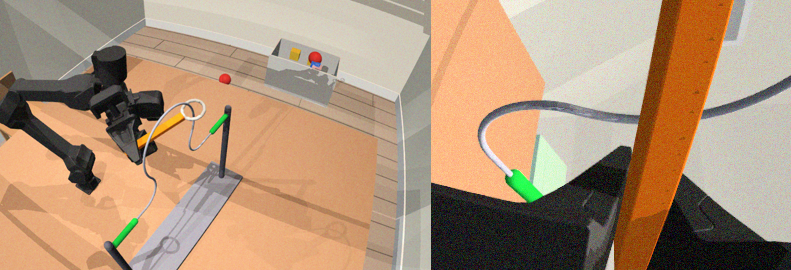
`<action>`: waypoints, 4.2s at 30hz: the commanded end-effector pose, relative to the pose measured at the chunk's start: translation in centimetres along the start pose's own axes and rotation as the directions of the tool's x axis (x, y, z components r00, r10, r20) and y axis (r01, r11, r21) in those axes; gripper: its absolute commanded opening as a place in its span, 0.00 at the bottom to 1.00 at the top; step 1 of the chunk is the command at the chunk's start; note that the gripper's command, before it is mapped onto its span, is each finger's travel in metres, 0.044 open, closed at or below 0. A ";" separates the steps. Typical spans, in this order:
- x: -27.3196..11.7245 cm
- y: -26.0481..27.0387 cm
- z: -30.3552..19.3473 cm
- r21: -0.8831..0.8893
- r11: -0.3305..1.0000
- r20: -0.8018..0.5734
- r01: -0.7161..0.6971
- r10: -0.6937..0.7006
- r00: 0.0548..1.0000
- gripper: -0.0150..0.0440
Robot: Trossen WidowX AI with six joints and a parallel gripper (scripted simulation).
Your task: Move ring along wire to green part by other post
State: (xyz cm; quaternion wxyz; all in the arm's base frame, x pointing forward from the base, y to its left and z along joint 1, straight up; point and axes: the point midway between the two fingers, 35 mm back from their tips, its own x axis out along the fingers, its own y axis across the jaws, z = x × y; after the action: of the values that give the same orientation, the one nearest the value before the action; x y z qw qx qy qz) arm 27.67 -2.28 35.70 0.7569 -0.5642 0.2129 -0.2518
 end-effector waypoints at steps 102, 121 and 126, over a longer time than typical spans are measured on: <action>0.2 8.6 -3.4 0.011 1.000 -0.073 -0.023 0.024 0.997 0.00; -0.7 15.6 -1.9 0.413 0.871 0.008 -0.264 0.287 0.958 0.00; -1.4 17.1 -1.1 0.504 0.804 0.029 -0.314 0.348 0.937 0.00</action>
State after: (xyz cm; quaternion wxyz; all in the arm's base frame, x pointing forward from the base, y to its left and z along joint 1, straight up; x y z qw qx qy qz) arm 28.05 0.97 19.21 0.8878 -0.3300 0.2602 -0.1876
